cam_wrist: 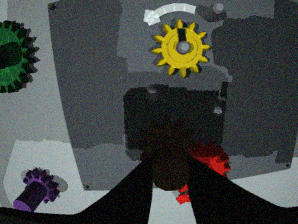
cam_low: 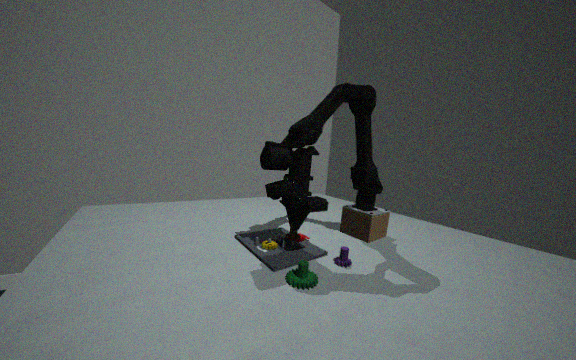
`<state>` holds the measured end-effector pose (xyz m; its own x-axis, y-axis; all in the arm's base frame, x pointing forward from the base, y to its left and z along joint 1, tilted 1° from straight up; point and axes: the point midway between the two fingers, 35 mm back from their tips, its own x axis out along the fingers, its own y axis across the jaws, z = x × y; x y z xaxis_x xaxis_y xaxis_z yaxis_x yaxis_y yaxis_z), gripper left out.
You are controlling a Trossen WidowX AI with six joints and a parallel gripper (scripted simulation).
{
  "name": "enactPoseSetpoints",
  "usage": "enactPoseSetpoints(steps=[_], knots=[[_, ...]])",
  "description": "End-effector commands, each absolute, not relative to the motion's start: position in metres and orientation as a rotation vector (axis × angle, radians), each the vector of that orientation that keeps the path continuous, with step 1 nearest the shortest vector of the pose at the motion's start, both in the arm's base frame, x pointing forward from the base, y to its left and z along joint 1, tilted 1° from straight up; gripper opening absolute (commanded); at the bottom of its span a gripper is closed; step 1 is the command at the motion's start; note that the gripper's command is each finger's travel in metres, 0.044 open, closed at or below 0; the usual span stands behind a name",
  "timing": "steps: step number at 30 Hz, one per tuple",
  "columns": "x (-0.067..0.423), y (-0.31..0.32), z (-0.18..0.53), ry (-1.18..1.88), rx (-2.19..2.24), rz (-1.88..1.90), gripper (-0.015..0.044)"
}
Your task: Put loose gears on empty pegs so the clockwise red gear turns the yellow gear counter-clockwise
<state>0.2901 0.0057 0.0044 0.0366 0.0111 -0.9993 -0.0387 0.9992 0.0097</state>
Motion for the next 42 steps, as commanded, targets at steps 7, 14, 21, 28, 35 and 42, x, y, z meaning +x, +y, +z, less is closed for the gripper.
enactPoseSetpoints(steps=[7, 14, 21, 28, 35, 42], knots=[[0.2883, 0.0061, -0.0060, 1.535, 0.182, -0.157, 0.0000], [0.2890, 0.0057, -0.0068, 1.534, 0.202, -0.176, 0.0000], [0.2890, 0.0065, -0.0080, 1.540, 0.081, -0.059, 0.0000], [0.2882, 0.0063, -0.0093, 1.538, -0.077, 0.094, 0.0000], [0.2889, 0.0054, -0.0111, 1.532, -0.170, 0.184, 0.0000], [0.2893, 0.0063, -0.0124, 1.537, -0.095, 0.112, 0.0000]])
